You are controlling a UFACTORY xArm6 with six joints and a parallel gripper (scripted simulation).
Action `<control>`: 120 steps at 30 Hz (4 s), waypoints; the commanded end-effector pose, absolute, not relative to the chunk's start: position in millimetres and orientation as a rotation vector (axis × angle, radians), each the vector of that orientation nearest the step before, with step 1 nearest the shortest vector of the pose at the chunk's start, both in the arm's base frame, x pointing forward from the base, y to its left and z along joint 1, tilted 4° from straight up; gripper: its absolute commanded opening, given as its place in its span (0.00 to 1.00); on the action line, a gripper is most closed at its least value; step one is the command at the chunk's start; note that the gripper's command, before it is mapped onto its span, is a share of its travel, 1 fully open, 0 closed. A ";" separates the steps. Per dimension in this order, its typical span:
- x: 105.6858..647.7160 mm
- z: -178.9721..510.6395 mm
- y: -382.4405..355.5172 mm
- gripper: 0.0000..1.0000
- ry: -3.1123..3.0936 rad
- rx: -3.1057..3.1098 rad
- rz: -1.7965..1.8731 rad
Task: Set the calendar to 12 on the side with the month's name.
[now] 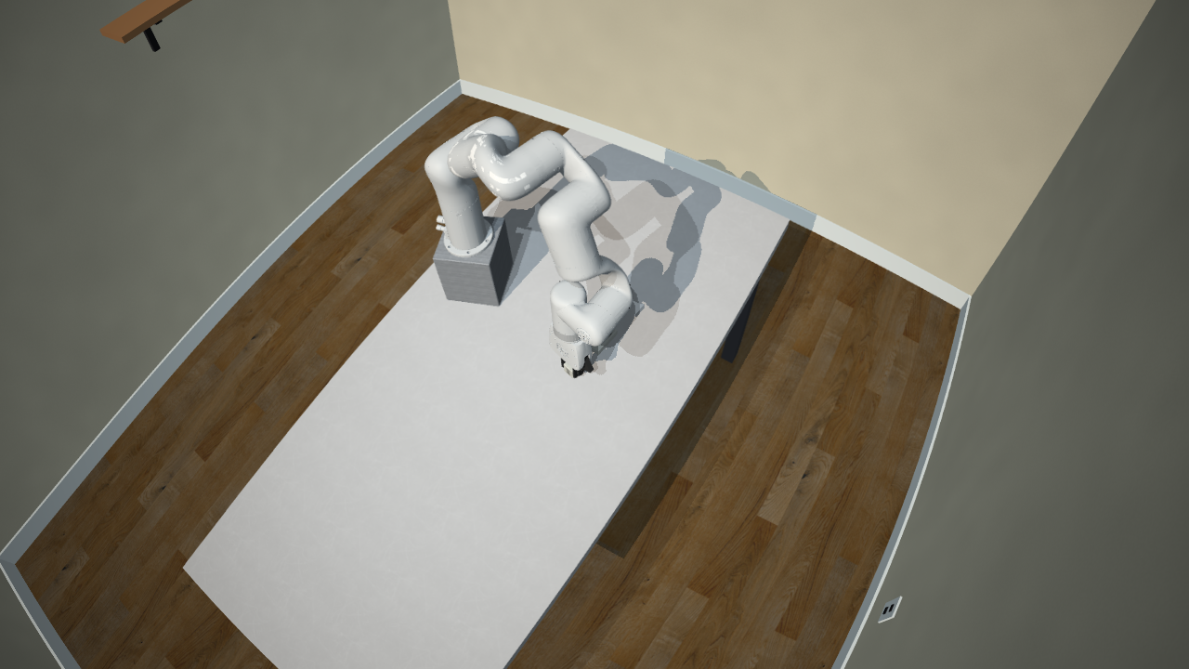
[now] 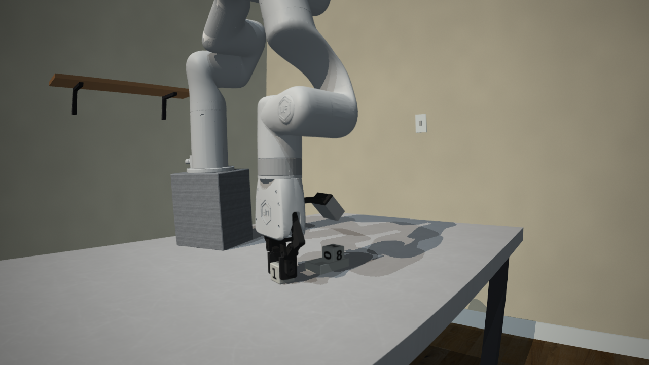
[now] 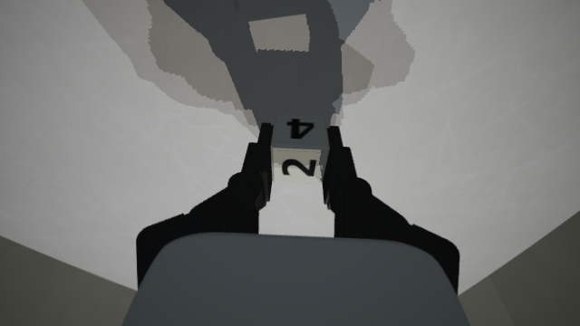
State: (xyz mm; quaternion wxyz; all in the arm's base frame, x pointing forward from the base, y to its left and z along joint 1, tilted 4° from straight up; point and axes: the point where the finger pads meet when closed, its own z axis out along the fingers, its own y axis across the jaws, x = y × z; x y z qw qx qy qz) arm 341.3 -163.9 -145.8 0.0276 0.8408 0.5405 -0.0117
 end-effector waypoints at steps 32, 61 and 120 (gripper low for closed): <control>342.5 -144.8 -164.4 0.49 1.668 2.594 -0.034; 341.5 -66.5 -159.7 0.49 1.668 2.594 -0.034; 340.9 -60.0 -158.4 1.00 2.492 1.835 -0.064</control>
